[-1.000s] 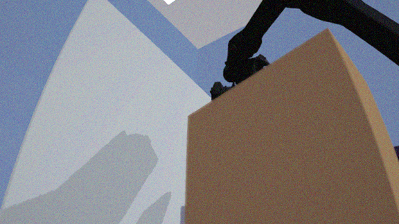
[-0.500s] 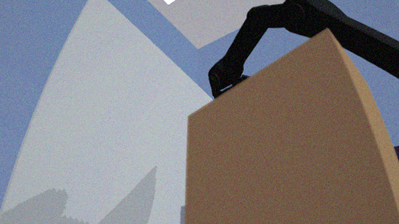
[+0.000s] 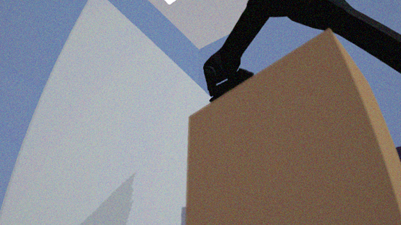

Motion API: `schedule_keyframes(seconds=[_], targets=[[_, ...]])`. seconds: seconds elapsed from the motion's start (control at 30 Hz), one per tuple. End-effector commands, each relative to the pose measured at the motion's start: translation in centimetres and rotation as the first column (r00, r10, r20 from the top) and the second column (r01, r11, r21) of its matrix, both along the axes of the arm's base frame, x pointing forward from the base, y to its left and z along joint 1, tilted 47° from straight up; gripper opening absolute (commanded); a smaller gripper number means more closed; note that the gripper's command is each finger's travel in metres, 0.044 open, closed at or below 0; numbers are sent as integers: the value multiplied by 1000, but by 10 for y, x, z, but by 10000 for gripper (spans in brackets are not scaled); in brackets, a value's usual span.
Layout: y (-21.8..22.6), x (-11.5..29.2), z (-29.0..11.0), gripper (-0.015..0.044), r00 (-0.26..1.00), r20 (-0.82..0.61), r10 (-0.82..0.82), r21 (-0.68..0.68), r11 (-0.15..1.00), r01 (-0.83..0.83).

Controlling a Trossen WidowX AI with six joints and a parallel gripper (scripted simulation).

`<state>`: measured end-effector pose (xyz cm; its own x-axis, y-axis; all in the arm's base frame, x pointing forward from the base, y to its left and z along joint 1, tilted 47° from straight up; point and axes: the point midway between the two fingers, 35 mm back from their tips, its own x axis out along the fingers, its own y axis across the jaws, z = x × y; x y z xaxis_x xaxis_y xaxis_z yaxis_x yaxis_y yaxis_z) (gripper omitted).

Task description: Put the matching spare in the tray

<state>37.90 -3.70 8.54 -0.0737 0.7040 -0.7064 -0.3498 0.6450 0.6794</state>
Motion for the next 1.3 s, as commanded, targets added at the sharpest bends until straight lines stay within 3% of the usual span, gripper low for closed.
schedule_keyframes(seconds=[0.0, 0.17, 0.3, 0.5, 0.7, 1.27], targets=[[49, -6, 50, 440, 930, 270, 251, -15, 966, -256], [105, -34, 107, 440, 613, 590, 526, -142, 815, -562], [136, -60, 140, 440, 318, 722, 614, -272, 675, -686], [138, -61, 141, 440, 304, 727, 616, -278, 668, -690], [167, -67, 118, 300, 344, 709, 615, -240, 670, -703], [178, -67, 108, 300, 346, 707, 616, -239, 669, -704]])
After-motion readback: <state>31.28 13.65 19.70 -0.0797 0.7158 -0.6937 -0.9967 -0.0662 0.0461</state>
